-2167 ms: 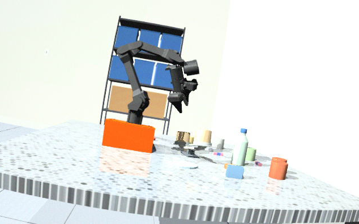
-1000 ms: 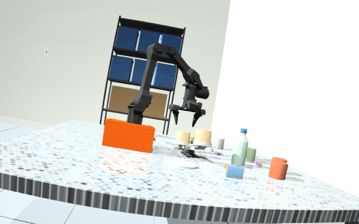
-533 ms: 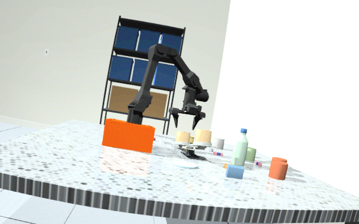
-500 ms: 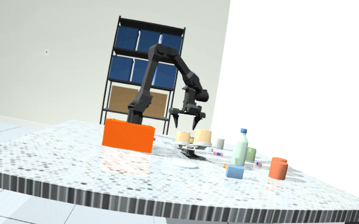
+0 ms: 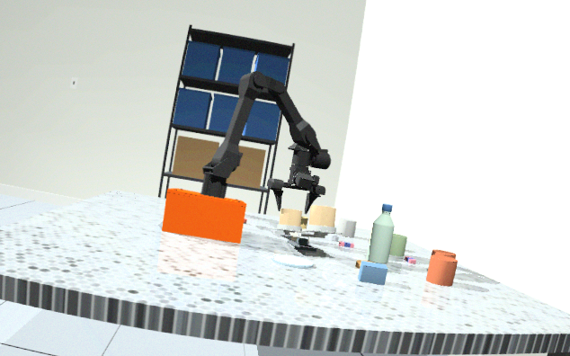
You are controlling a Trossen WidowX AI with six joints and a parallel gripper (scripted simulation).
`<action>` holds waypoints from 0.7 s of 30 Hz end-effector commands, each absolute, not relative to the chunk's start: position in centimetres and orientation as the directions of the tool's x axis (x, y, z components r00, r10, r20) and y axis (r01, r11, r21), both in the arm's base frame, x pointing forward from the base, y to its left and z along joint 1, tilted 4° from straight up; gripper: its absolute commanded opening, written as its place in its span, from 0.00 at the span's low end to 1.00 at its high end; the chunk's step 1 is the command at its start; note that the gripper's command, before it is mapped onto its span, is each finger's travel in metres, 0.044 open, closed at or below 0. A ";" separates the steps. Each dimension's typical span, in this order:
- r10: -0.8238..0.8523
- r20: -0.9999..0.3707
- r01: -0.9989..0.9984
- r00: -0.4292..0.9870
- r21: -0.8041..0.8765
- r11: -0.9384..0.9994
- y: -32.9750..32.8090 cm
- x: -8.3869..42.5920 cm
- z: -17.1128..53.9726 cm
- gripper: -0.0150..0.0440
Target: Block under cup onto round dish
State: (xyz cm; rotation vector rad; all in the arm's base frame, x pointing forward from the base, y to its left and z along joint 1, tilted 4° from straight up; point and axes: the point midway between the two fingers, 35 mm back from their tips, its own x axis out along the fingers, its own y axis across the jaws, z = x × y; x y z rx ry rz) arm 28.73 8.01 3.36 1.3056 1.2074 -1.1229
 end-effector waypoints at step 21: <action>0.070 -0.995 0.998 0.064 0.063 -0.015 8.1 28.6 -0.4 0.96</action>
